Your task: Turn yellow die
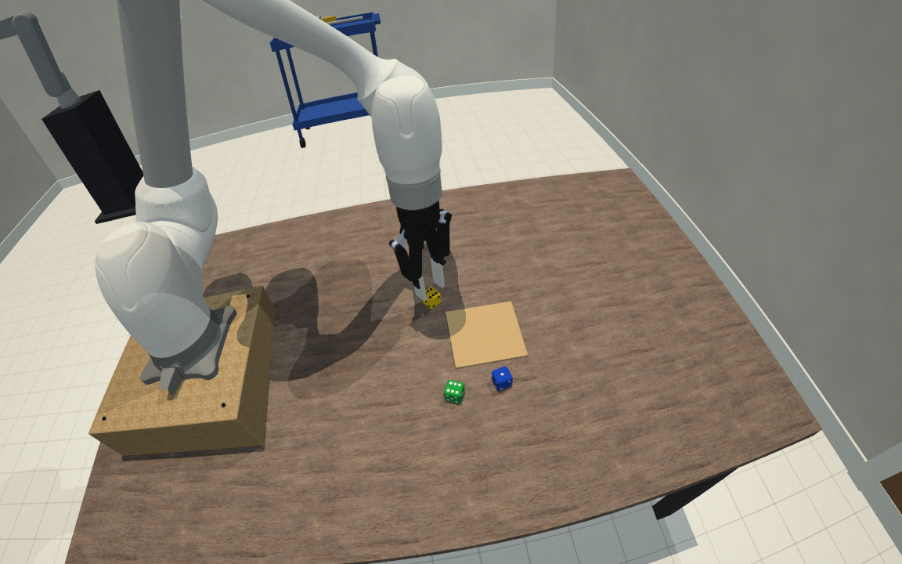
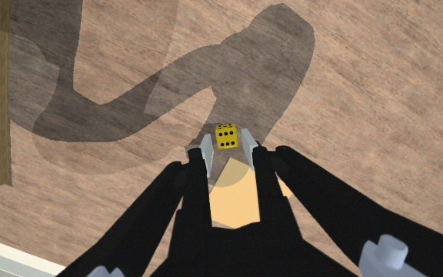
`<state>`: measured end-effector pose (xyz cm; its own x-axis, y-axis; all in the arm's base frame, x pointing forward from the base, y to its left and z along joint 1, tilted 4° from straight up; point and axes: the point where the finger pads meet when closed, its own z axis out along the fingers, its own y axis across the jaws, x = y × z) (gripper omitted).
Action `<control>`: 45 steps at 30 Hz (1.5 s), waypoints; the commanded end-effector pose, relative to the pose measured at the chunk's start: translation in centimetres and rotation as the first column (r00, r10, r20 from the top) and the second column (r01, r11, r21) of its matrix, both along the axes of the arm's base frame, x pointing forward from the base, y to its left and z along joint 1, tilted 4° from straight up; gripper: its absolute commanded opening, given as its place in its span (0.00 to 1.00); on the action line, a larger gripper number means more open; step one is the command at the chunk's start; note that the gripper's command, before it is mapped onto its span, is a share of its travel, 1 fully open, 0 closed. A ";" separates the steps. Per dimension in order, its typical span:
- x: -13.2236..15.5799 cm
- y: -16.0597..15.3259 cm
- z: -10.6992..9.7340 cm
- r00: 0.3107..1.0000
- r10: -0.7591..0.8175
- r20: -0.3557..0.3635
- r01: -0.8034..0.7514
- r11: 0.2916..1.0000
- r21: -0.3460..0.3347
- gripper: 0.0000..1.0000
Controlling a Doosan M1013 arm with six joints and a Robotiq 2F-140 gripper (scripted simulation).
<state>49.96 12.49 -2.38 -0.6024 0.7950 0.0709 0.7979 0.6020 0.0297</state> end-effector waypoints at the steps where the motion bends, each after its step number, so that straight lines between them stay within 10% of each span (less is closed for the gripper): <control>1: 0.0 0.0 0.0 1.000 0.000 0.000 0.000 1.000 0.000 0.28; 45: -0.1 0.3 -3.4 1.000 0.000 0.000 0.000 1.000 0.000 0.28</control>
